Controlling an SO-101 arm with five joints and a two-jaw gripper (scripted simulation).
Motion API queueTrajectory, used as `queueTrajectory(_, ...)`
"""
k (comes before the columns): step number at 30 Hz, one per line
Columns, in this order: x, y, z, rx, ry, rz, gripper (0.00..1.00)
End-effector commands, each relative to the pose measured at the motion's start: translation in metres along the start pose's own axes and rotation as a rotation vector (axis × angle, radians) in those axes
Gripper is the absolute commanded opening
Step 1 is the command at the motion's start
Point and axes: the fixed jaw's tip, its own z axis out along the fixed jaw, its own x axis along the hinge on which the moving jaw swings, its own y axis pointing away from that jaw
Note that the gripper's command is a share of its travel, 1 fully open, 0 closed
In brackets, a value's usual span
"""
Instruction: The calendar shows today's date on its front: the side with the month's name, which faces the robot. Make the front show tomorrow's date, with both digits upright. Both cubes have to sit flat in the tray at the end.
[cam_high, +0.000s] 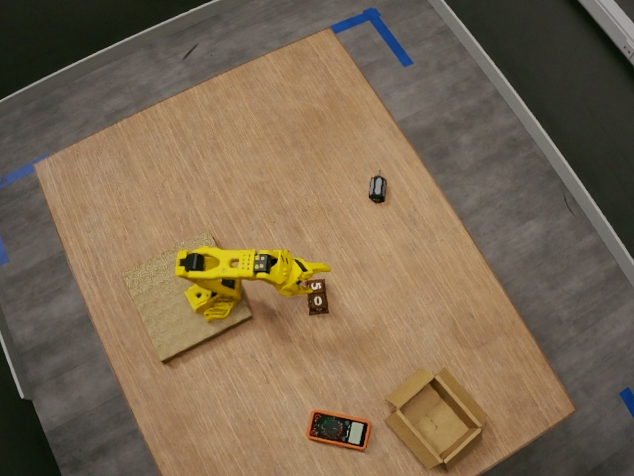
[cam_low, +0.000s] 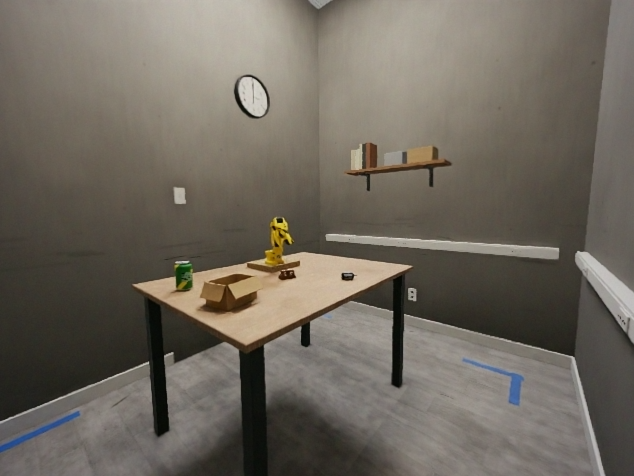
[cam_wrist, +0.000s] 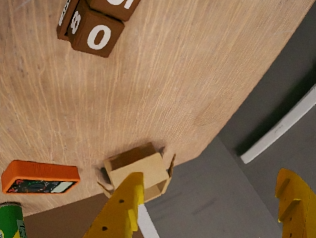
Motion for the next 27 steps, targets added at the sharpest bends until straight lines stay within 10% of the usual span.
queueTrajectory(1, 0.0021, 0.0011, 0.0001, -0.035, -0.021, 0.121, 0.35)
queueTrajectory(27, 0.0058, 0.0002, 0.0029, -0.122, -0.046, 0.547, 0.35)
